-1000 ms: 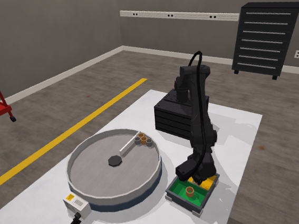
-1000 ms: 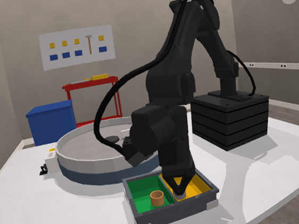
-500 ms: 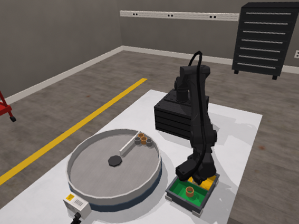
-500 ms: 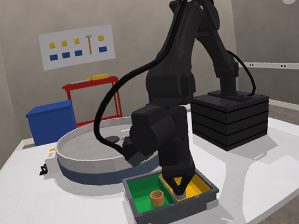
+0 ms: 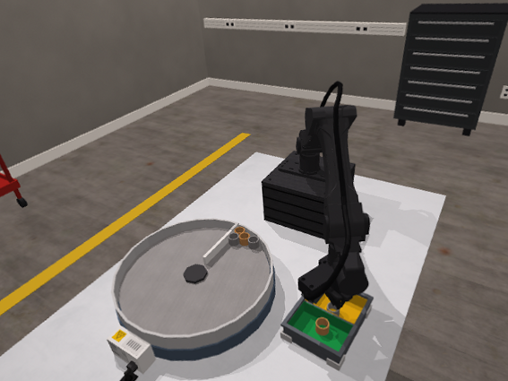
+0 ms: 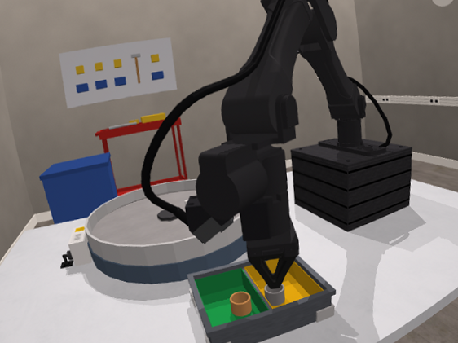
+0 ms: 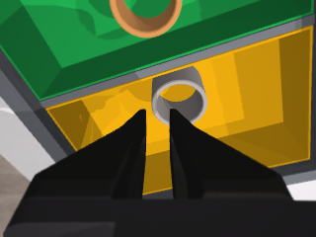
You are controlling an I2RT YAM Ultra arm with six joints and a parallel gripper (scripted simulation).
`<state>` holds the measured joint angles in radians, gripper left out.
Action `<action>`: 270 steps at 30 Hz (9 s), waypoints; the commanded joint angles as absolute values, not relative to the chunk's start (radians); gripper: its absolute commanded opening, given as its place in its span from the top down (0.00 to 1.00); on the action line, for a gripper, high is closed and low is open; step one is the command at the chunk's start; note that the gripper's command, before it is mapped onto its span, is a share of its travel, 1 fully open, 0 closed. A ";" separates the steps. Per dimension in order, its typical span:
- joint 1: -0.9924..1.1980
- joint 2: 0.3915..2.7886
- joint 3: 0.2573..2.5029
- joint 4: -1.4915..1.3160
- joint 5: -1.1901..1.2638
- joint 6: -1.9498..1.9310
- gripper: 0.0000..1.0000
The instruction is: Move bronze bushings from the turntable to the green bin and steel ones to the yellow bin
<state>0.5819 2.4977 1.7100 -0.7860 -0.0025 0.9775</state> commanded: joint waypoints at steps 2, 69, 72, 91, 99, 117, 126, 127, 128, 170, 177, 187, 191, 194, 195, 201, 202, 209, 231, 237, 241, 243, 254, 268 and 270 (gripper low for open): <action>0.575 2.423 1.755 -0.854 0.008 0.974 0.87; 0.576 2.352 1.811 -0.977 0.008 0.975 0.87; 0.576 2.352 1.811 -0.977 0.008 0.975 0.87; 0.575 2.351 1.810 -0.975 0.009 0.974 0.88; 0.563 2.341 1.749 -0.955 0.008 0.965 0.88; 0.453 2.179 1.462 -0.831 0.008 0.901 0.88; 0.293 2.027 1.205 -0.734 0.008 0.796 0.88; 0.265 2.009 1.178 -0.724 0.008 0.777 0.88; 0.238 1.992 1.150 -0.715 0.008 0.757 0.88; -0.106 1.857 0.973 -0.653 -0.009 0.484 0.88; -0.106 1.857 0.973 -0.653 -0.009 0.484 0.88; -0.106 1.857 0.973 -0.653 -0.009 0.484 0.88; -0.106 1.857 0.973 -0.653 -0.009 0.484 0.88; -0.106 1.857 0.975 -0.653 -0.009 0.483 0.88; -0.108 1.857 0.978 -0.654 -0.009 0.482 0.88; -0.114 1.858 0.995 -0.658 -0.009 0.481 0.88; -0.115 1.858 0.996 -0.658 -0.009 0.480 0.88; -0.115 1.858 0.996 -0.658 -0.009 0.480 0.88; -0.115 1.858 0.996 -0.658 -0.009 0.480 0.88; -0.115 1.858 0.996 -0.658 -0.009 0.480 0.88; -0.118 1.858 1.000 -0.660 -0.008 0.478 0.88; -0.118 1.859 1.001 -0.661 -0.008 0.477 0.88; -0.114 1.860 1.002 -0.662 -0.009 0.478 0.88; -0.114 1.860 1.002 -0.662 -0.009 0.478 0.88; -0.114 1.860 1.002 -0.662 -0.009 0.478 0.88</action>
